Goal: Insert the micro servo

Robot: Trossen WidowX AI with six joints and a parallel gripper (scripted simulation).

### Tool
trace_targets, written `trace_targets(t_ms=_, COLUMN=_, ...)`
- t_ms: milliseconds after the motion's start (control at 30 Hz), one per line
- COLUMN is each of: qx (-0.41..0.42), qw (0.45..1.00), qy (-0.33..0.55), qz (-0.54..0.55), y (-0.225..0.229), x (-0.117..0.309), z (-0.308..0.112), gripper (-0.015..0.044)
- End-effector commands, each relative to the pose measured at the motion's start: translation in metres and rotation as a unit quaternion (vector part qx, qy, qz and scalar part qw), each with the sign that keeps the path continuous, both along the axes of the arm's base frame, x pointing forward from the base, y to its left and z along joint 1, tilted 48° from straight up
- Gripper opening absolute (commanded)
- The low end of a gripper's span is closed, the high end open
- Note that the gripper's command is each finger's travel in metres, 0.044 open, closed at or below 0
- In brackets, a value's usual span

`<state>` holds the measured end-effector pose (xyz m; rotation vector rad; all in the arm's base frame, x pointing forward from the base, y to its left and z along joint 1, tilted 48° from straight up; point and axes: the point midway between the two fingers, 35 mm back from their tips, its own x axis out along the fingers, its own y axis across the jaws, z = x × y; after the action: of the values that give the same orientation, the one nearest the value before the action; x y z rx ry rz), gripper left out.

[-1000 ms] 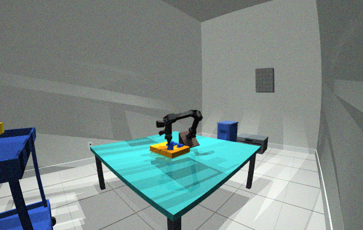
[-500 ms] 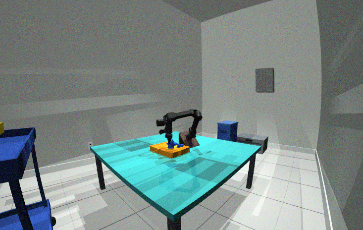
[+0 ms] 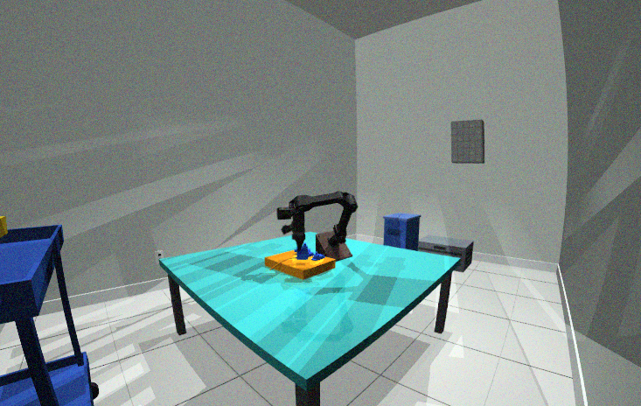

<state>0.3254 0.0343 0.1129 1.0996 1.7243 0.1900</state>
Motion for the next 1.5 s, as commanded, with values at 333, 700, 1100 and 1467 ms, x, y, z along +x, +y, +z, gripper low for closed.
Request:
trace_targets(t_ms=333, qx=-0.002, qw=1.000, qy=-0.001, qz=-0.002, y=-0.012, x=-0.029, z=-0.007, gripper=0.0000)
trace_targets(t_ms=700, qx=-0.003, qw=1.000, qy=-0.001, qz=-0.002, y=-0.030, x=-0.030, z=-0.026, gripper=0.0000)
trace_targets(t_ms=1100, qx=-0.005, qw=1.000, qy=-0.002, qz=-0.002, y=-0.075, x=-0.019, z=-0.076, gripper=0.0000)
trace_targets(t_ms=1467, qx=-0.005, qw=1.000, qy=-0.003, qz=-0.002, y=-0.102, x=-0.013, z=-0.105, gripper=0.0000)
